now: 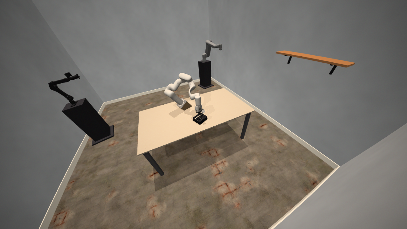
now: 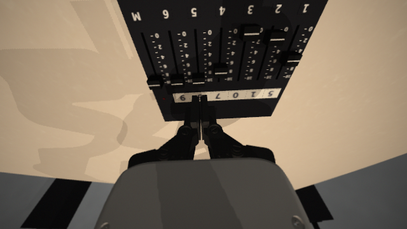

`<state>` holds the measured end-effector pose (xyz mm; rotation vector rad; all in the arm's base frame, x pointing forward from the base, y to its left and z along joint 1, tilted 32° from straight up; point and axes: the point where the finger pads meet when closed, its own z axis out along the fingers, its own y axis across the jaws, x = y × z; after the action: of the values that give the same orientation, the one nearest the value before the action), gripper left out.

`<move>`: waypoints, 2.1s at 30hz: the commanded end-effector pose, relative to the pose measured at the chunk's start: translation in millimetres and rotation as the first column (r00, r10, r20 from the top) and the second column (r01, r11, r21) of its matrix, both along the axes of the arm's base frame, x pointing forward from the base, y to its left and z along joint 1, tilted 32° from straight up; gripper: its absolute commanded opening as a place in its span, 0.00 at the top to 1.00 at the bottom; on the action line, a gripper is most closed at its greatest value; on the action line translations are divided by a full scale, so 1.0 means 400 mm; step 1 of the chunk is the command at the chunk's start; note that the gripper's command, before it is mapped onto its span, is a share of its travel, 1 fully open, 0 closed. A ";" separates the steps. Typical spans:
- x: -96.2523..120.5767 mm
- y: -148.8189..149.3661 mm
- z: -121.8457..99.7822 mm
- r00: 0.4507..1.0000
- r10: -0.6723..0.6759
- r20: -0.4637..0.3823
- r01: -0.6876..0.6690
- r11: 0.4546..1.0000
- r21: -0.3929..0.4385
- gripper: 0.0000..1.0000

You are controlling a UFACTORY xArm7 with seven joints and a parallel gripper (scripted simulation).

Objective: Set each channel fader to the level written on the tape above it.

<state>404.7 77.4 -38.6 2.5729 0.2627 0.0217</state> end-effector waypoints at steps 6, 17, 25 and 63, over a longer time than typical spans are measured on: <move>0.003 0.004 0.003 1.000 0.002 0.003 -0.002 1.000 0.002 1.00; 0.003 0.004 0.003 1.000 0.002 0.003 -0.002 1.000 0.002 1.00; 0.003 0.004 0.003 1.000 0.002 0.003 -0.002 1.000 0.002 1.00; 0.005 -0.012 -0.023 1.000 0.002 0.003 -0.002 1.000 0.002 1.00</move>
<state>405.5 71.5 -48.3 2.5729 0.2627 0.0216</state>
